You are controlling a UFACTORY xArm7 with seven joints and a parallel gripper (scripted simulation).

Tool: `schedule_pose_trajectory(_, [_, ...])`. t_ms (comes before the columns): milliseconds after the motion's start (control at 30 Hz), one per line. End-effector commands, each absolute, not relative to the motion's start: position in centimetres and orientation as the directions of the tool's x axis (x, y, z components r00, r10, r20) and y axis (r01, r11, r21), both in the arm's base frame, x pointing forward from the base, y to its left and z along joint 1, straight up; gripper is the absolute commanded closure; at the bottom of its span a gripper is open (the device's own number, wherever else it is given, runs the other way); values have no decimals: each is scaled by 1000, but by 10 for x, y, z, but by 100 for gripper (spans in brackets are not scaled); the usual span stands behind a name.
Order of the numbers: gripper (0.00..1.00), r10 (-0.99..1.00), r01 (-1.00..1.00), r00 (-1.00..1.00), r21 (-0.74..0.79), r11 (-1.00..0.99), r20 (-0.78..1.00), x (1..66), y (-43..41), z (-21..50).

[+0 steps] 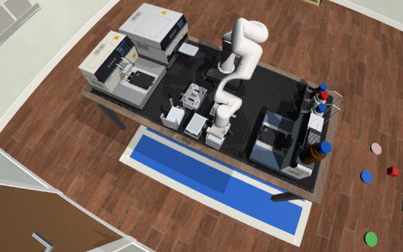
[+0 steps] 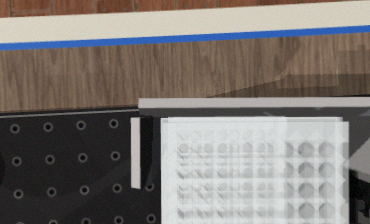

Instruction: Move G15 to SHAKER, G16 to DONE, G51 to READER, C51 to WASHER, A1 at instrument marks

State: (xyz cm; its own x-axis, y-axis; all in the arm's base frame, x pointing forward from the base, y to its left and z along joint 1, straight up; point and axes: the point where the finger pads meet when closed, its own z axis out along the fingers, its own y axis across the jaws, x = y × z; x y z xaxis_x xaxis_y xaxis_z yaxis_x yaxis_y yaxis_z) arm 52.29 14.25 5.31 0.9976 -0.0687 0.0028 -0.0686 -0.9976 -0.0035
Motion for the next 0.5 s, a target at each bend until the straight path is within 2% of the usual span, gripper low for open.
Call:
schedule_pose_trajectory(0, [100, -69, -69, 998, -5, -998, 8, 525, 143, 58])
schedule_pose_trajectory(467, [100, -69, -69, 998, -5, -998, 8, 525, 143, 67])
